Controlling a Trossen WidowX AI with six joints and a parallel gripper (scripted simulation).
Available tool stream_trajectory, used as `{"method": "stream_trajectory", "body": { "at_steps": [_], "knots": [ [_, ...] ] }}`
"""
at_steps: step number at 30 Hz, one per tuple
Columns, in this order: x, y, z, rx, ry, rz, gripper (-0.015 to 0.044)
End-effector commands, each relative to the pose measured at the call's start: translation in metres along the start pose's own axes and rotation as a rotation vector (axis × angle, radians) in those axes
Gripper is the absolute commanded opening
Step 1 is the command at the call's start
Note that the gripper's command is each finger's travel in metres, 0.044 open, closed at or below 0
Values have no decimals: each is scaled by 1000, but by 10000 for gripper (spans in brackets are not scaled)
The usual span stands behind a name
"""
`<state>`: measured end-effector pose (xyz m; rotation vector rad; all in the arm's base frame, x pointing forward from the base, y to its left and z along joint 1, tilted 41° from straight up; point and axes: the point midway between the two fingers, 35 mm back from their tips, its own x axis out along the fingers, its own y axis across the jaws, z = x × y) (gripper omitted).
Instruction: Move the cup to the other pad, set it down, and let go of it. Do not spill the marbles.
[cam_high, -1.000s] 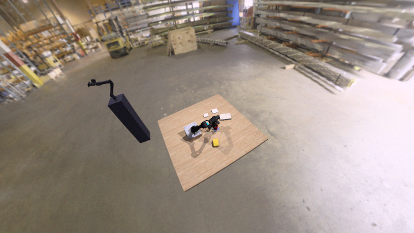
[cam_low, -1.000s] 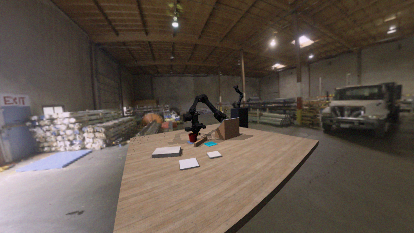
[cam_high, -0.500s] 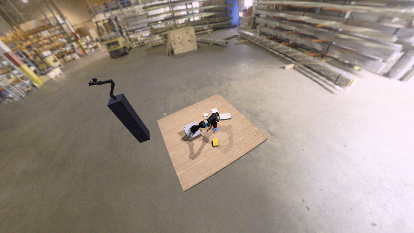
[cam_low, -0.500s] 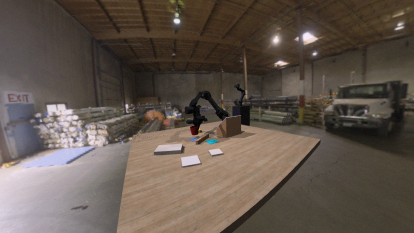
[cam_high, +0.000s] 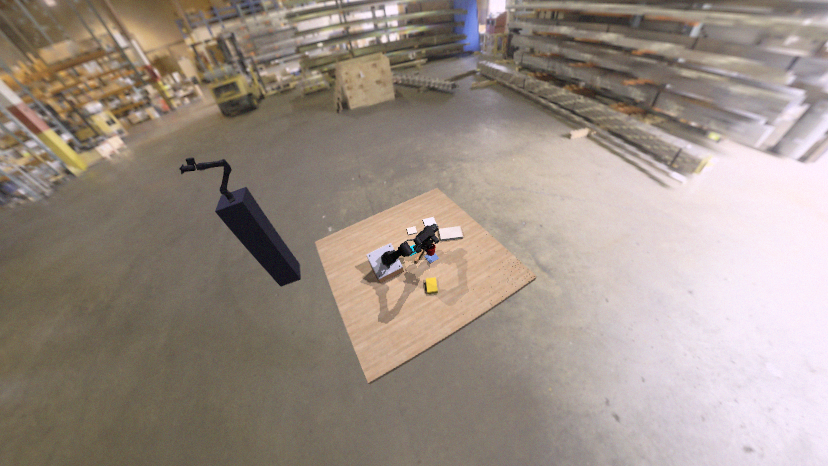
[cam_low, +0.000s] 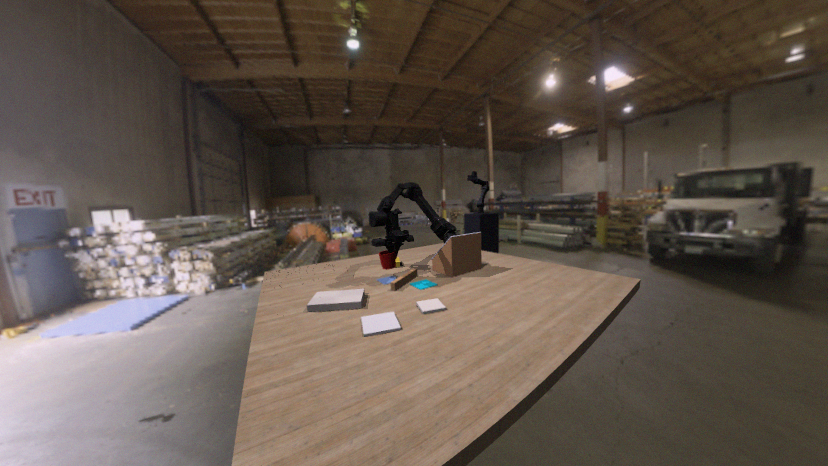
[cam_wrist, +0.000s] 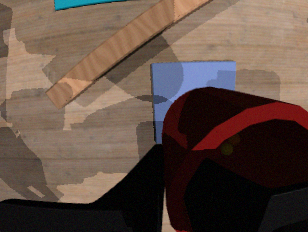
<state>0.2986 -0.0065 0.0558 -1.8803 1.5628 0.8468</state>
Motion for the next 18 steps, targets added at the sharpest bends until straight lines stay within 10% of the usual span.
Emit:
{"method": "stream_trajectory", "body": {
  "at_steps": [1, 18],
  "knots": [
    [0, 0, 0, 0, 0, 0, 0],
    [0, 10, 17, 0, -3, -1, 0]
  ]
}}
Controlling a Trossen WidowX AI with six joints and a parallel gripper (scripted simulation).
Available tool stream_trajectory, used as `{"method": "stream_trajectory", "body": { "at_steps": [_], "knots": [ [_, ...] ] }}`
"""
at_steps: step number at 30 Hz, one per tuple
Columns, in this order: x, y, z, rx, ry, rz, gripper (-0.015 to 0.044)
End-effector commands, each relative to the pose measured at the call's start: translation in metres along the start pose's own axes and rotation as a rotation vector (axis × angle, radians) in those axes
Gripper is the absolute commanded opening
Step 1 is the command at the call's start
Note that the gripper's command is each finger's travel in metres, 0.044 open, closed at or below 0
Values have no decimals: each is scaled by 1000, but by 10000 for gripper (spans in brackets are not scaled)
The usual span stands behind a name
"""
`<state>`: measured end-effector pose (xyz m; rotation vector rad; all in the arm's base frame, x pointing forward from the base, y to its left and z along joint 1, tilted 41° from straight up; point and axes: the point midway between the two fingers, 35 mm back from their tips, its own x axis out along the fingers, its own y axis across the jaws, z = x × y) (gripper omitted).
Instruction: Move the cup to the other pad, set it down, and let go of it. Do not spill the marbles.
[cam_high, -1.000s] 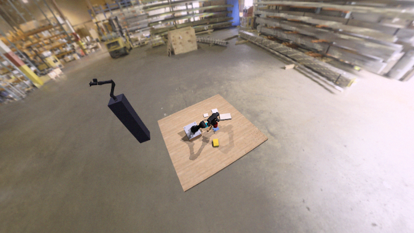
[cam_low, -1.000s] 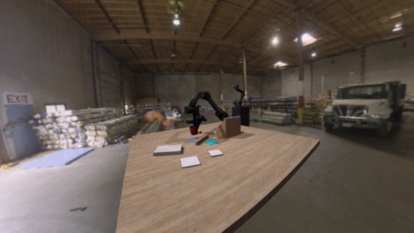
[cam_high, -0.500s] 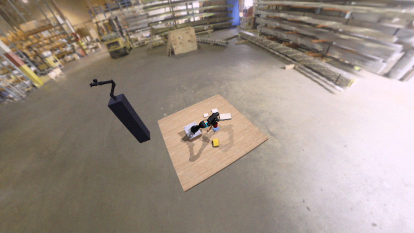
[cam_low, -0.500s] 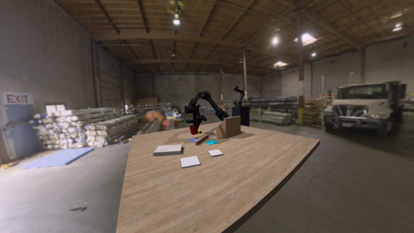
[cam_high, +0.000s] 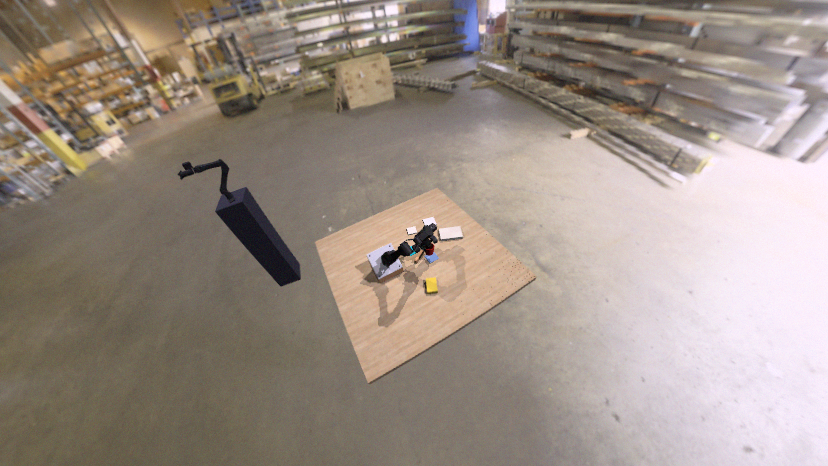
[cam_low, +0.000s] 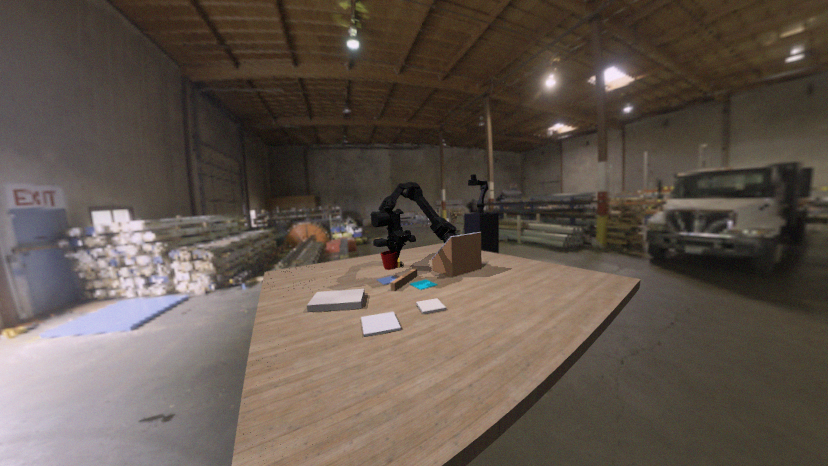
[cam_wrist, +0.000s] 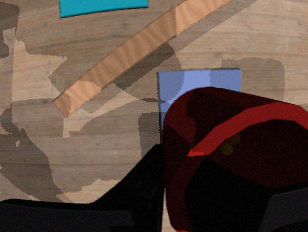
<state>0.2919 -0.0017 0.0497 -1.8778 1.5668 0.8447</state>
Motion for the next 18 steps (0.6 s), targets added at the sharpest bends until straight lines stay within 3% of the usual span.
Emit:
{"method": "stream_trajectory", "body": {
  "at_steps": [1, 18],
  "knots": [
    [-1, 6, 11, -2, -5, -3, 0],
    [-2, 28, 49, -2, -8, -3, 0]
  ]
}}
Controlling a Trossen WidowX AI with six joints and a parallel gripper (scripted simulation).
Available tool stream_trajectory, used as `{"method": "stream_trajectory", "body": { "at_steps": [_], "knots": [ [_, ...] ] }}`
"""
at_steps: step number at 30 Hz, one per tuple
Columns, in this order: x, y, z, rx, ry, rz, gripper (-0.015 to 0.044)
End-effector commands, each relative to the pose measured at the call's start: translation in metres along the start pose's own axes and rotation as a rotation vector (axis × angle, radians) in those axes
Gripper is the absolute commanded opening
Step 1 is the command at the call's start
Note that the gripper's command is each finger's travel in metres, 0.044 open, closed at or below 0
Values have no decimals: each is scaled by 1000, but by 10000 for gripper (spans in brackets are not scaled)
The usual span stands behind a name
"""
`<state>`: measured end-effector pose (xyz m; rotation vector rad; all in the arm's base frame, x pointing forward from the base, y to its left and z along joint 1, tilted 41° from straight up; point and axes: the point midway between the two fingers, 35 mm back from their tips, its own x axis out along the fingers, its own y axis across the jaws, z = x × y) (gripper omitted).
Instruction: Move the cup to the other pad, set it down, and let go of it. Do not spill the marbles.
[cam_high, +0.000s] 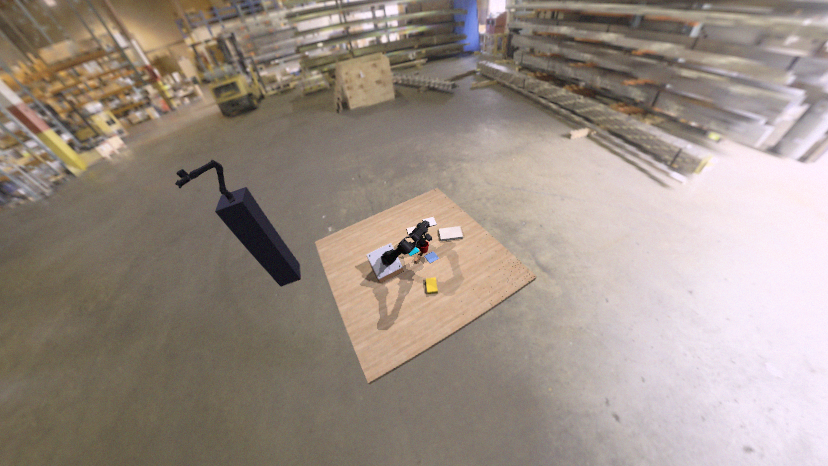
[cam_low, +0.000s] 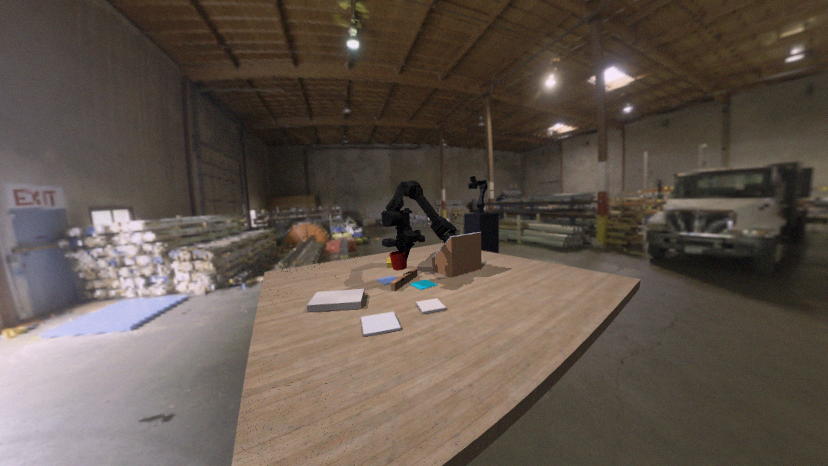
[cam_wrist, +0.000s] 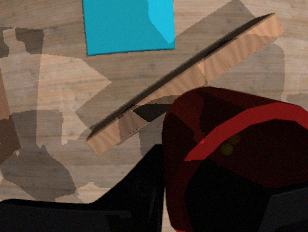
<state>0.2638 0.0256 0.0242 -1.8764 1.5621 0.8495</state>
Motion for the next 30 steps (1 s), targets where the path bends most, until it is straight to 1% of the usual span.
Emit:
{"method": "stream_trajectory", "body": {
  "at_steps": [1, 30],
  "knots": [
    [-1, 6, 11, 0, -3, -2, 0],
    [-4, 40, 69, -1, -7, -1, 0]
  ]
}}
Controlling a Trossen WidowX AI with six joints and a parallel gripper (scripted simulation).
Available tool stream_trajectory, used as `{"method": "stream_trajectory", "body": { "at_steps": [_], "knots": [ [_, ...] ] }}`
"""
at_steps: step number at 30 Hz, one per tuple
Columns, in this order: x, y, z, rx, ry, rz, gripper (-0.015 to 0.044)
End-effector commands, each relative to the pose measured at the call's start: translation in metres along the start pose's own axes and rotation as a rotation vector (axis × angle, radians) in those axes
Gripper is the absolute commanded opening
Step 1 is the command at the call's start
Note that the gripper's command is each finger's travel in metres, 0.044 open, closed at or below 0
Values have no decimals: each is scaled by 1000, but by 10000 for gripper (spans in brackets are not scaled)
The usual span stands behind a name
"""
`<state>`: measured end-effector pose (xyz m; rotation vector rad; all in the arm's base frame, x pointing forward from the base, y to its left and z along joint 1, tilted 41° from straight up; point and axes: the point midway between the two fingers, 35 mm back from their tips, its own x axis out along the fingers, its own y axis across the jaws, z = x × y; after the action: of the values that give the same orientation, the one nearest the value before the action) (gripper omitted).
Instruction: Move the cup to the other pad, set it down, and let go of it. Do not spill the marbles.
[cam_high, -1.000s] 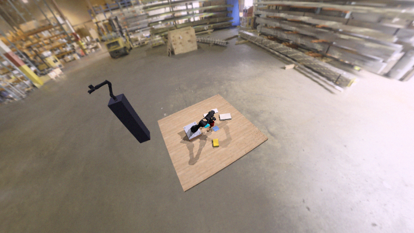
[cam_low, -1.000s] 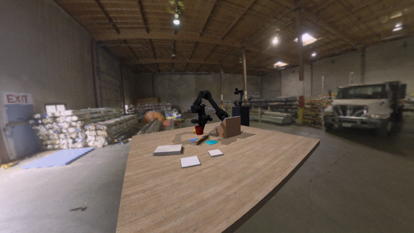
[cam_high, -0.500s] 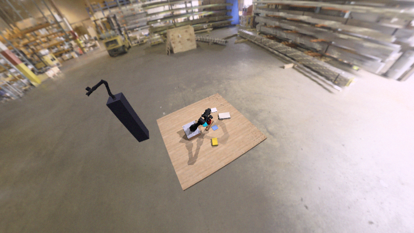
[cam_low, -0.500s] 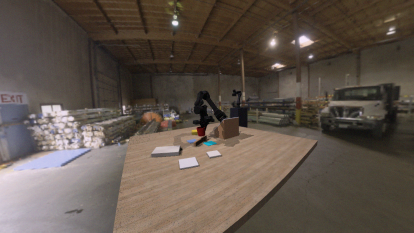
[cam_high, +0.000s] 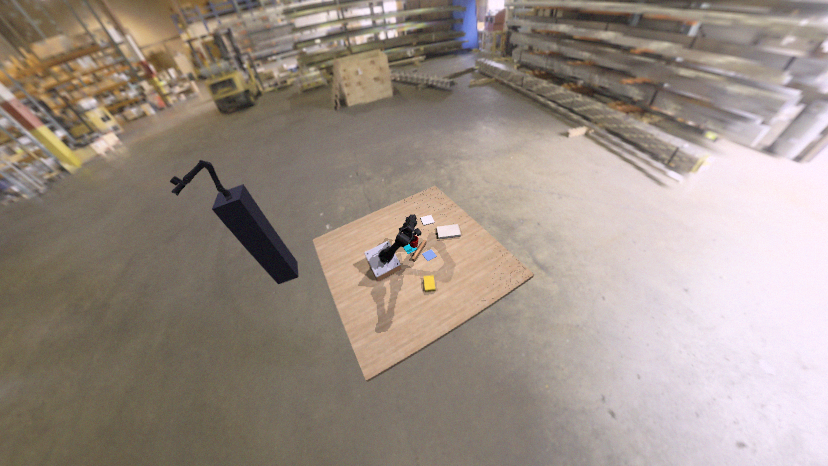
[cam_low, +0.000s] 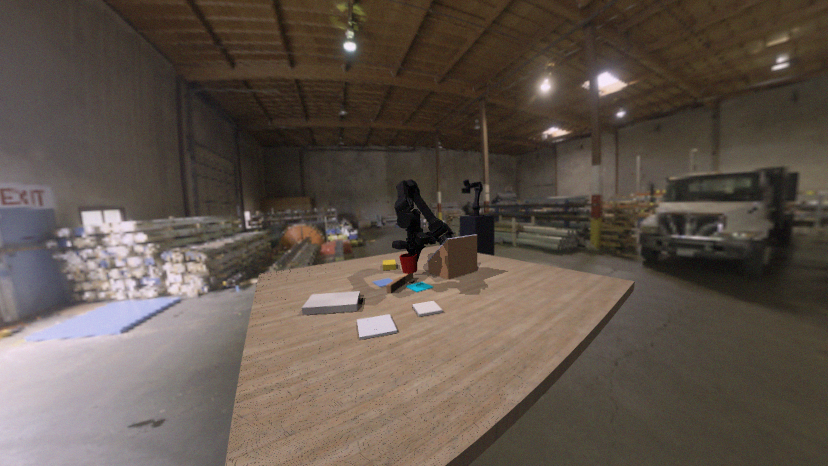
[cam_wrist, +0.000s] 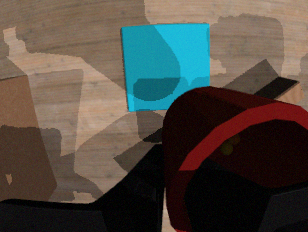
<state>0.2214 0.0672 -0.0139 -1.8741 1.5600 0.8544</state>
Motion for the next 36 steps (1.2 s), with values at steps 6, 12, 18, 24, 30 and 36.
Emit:
{"method": "stream_trajectory", "body": {
  "at_steps": [6, 12, 18, 24, 30, 36],
  "knots": [
    [-1, 11, 20, 0, -4, -1, 0],
    [-2, 18, 30, 0, -4, -1, 0],
    [-1, 23, 36, 0, -3, -1, 0],
    [6, 22, 37, 0, -3, -1, 0],
    [15, 22, 37, 0, -3, -1, 0],
    [25, 22, 37, 0, -3, -1, 0]
  ]
}}
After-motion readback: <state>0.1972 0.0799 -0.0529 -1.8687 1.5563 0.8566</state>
